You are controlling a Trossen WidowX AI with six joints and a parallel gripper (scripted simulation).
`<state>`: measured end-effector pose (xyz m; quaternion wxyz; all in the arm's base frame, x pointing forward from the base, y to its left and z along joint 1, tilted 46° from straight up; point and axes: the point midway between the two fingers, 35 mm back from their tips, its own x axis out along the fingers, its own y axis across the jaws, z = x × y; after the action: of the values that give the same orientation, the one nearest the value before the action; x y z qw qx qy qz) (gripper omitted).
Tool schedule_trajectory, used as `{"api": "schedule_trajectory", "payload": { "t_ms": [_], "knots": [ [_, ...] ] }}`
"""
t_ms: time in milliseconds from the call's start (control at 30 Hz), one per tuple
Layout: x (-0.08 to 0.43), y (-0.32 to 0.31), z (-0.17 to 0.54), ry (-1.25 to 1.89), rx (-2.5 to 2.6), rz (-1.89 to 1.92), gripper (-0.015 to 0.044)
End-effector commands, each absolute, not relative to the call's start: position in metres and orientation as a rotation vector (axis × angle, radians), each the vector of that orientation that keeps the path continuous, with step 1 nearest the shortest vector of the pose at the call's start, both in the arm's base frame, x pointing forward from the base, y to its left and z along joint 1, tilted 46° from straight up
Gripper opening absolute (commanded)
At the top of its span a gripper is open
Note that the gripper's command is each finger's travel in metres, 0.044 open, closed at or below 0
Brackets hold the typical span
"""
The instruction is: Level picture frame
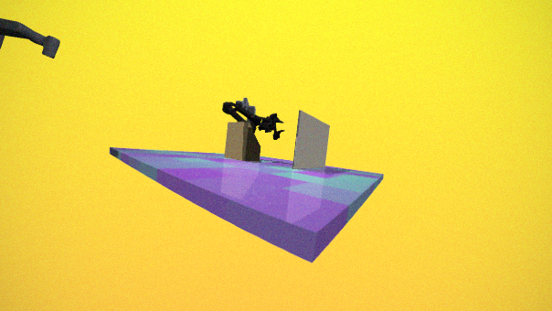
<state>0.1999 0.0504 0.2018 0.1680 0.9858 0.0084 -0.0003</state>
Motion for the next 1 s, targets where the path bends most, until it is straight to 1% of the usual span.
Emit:
{"api": "schedule_trajectory", "payload": {
  "t_ms": [0, 567, 967],
  "knots": [
    [0.200, 0.050, 0.202, 0.017, 2.811, 0.000, 0.0260],
    [0.201, 0.051, 0.202, 0.024, 2.803, 0.000, 0.0260],
    [0.250, 0.080, 0.202, 0.019, 2.700, 0.003, 0.0260]
  ]
}}
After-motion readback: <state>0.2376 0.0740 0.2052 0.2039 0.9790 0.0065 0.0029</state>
